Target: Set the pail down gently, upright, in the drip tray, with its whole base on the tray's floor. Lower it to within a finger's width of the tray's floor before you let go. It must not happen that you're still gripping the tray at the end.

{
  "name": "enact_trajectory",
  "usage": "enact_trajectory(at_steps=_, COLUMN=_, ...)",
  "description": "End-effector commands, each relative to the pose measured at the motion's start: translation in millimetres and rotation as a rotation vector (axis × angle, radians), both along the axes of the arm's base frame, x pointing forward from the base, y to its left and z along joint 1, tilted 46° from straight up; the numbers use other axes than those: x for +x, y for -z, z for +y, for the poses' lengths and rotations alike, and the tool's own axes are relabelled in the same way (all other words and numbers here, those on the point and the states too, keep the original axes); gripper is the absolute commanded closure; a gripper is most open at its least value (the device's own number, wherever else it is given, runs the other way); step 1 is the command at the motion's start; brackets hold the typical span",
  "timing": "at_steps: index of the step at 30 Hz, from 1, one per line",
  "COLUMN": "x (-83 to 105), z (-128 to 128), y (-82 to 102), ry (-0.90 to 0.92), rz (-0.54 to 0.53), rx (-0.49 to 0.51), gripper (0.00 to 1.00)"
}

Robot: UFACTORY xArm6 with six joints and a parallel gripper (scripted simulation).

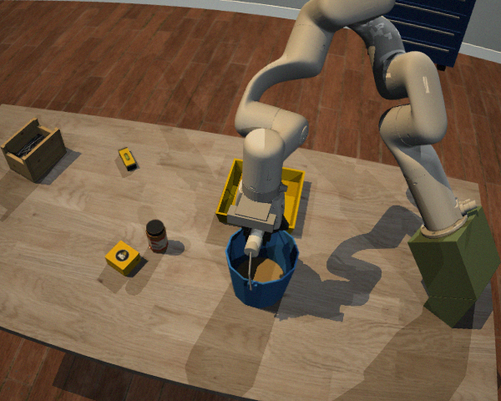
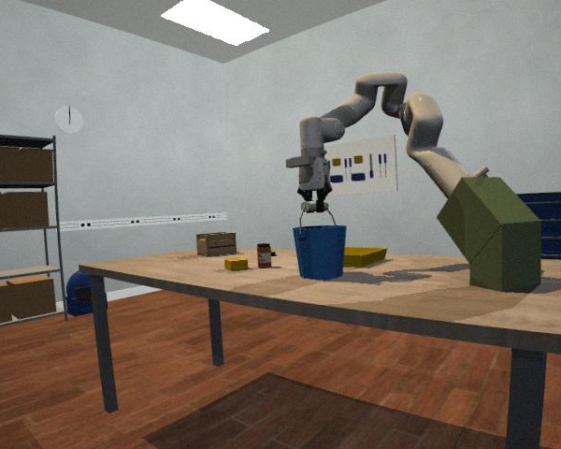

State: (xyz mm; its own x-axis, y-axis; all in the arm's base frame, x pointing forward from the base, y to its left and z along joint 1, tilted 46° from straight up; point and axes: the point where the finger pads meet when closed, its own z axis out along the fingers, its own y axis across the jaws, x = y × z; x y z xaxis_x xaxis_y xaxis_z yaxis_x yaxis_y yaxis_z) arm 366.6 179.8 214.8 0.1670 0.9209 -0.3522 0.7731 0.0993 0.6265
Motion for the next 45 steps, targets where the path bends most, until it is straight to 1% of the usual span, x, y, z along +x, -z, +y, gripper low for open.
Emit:
enact_trajectory(at_steps=1, x=0.2, z=0.8, y=-0.8, ry=-0.001, rz=-0.001, rx=0.002, gripper=1.0)
enact_trajectory(at_steps=31, x=-0.9, z=1.5, y=-2.1, ry=-0.001, rz=-0.001, rx=0.002, gripper=1.0)
enact_trajectory(at_steps=45, x=-8.3, z=6.0, y=-10.5, ry=-0.001, rz=-0.001, rx=0.002, gripper=1.0)
